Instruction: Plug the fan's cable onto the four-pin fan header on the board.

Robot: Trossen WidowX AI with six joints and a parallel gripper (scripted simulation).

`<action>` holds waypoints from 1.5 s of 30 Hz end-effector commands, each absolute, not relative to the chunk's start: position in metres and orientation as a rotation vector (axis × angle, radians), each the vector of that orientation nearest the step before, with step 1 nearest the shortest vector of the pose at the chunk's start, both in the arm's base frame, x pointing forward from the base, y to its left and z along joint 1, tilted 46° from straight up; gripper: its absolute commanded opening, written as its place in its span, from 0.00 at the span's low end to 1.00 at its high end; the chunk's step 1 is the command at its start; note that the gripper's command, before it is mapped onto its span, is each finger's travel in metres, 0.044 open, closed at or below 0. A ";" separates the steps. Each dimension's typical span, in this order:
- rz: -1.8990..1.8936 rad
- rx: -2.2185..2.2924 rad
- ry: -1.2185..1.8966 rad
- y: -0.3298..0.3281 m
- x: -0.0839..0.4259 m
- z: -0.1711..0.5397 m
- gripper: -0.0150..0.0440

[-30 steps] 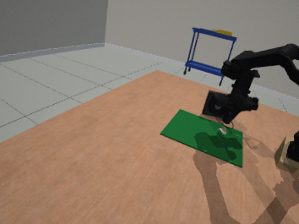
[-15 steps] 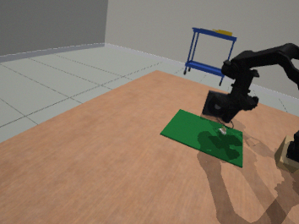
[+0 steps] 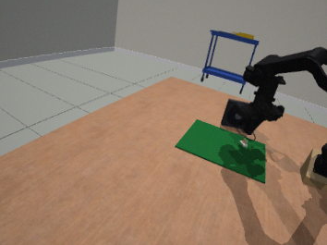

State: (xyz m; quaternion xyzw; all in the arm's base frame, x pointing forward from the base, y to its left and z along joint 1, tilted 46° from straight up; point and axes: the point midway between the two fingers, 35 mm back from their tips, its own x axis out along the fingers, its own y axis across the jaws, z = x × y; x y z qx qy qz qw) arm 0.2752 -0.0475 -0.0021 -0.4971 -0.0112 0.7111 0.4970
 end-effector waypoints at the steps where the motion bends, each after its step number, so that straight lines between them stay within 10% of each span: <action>1: 1.732 -1.196 -0.025 -0.046 0.271 -0.003 0.25; 45: 1.729 -1.188 -0.017 -0.029 0.273 -0.017 0.25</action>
